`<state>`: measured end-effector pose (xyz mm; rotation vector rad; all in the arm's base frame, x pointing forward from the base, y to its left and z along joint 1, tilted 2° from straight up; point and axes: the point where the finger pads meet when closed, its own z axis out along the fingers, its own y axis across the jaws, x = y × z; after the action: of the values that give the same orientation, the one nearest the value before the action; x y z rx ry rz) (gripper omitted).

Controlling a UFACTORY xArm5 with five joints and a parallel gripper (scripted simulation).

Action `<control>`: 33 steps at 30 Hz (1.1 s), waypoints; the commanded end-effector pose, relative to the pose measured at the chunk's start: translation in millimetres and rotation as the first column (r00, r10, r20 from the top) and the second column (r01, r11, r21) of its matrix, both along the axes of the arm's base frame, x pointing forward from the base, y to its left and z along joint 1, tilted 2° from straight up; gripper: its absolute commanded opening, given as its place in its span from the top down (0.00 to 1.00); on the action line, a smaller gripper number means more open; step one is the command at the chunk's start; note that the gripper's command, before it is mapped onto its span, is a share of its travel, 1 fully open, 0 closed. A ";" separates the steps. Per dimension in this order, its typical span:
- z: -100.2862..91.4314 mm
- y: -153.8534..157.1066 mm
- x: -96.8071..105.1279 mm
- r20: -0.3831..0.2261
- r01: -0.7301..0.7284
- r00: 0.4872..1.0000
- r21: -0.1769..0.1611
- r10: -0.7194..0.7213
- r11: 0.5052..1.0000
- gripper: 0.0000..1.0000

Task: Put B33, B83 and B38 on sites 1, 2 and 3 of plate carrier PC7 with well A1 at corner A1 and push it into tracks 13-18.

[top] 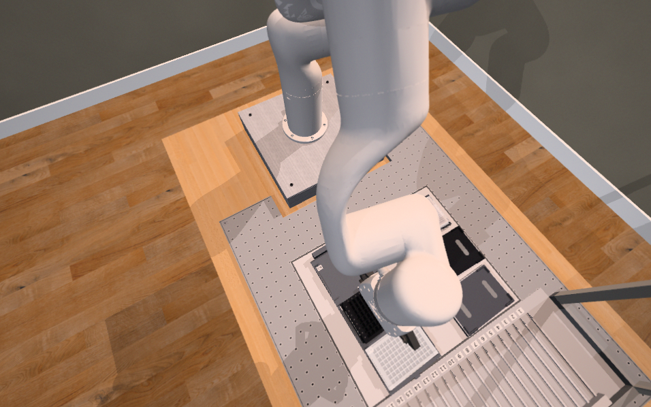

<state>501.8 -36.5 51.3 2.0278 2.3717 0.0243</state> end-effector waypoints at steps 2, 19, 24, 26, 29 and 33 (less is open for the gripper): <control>-7.5 0.0 1.9 0.005 0.000 1.000 0.012 0.000 1.000 1.00; -32.5 0.2 2.7 0.005 0.000 1.000 0.012 0.000 1.000 1.00; -36.5 0.2 2.8 0.005 0.000 1.000 0.012 0.000 1.000 1.00; -36.5 0.2 2.8 0.005 0.000 1.000 0.012 0.000 1.000 1.00; -36.5 0.2 2.8 0.005 0.000 1.000 0.012 0.000 1.000 1.00; -36.5 0.2 2.8 0.005 0.000 1.000 0.012 0.000 1.000 1.00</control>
<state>503.2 -36.2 13.5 2.0273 2.3712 0.0250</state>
